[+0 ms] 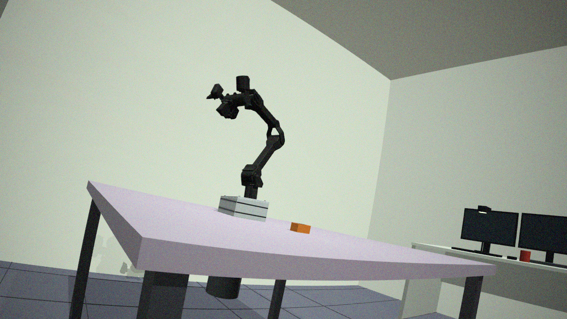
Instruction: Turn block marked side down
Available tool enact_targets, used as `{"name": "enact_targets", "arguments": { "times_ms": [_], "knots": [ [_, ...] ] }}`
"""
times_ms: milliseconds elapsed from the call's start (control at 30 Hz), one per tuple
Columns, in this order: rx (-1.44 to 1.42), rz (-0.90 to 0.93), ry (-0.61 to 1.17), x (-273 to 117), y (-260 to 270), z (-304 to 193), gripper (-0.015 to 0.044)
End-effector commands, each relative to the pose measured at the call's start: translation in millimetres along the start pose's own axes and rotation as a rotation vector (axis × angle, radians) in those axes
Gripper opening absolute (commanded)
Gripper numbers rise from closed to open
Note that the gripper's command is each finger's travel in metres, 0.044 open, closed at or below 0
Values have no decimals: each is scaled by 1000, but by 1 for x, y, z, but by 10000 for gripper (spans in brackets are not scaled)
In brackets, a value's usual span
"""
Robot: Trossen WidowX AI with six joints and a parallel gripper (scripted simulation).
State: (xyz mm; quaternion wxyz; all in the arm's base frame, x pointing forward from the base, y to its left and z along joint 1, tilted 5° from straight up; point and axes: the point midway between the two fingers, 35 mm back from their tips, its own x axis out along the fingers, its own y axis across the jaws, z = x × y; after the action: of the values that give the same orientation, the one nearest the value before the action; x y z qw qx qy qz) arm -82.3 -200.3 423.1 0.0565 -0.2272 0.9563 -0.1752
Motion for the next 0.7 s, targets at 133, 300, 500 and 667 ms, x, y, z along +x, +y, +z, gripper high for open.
{"name": "enact_targets", "arguments": {
  "times_ms": [133,300,500,667],
  "knots": [
    [41,-96,-63,-9,-22,17,440],
    [100,-229,-173,-27,-53,45,440],
    [211,-395,-414,-75,-104,101,440],
    [292,-478,-680,-136,-133,155,440]
  ]
}}
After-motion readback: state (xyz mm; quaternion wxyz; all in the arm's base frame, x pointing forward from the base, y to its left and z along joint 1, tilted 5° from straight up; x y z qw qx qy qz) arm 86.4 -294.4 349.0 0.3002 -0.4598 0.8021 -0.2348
